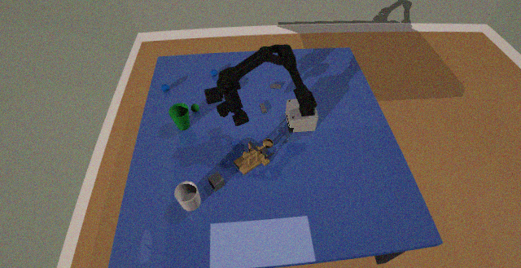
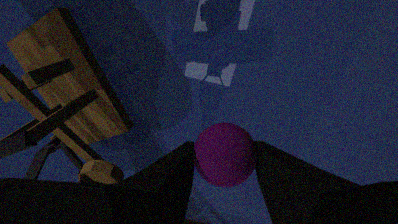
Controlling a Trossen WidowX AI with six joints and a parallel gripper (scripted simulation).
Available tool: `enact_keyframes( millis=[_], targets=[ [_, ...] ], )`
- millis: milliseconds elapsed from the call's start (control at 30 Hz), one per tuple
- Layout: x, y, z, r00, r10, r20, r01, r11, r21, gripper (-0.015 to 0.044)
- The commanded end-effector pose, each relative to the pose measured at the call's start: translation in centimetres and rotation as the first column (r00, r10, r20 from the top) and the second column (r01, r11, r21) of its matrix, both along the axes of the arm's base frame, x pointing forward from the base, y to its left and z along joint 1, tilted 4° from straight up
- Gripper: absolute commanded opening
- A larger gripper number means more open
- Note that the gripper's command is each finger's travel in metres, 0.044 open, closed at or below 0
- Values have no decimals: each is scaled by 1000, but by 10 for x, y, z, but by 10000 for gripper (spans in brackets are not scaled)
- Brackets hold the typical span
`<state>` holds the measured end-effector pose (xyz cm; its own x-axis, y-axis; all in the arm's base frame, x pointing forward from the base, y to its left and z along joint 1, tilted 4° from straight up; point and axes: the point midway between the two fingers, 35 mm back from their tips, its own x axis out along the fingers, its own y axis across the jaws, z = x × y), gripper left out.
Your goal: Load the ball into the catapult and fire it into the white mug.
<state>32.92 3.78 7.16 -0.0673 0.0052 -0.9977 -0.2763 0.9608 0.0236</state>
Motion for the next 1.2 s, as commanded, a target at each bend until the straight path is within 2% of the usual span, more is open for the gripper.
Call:
enact_keyframes(
  millis=[0, 900, 1167],
  targets=[
    [-15, 21, -3, 998, 50, -23, -50, 999, -14, 0],
    [-119, 107, -24, 939, 300, -169, -320, 942, -100, 0],
    [-121, 109, -38, 937, 305, -172, -325, 940, -103, 0]
  ],
)
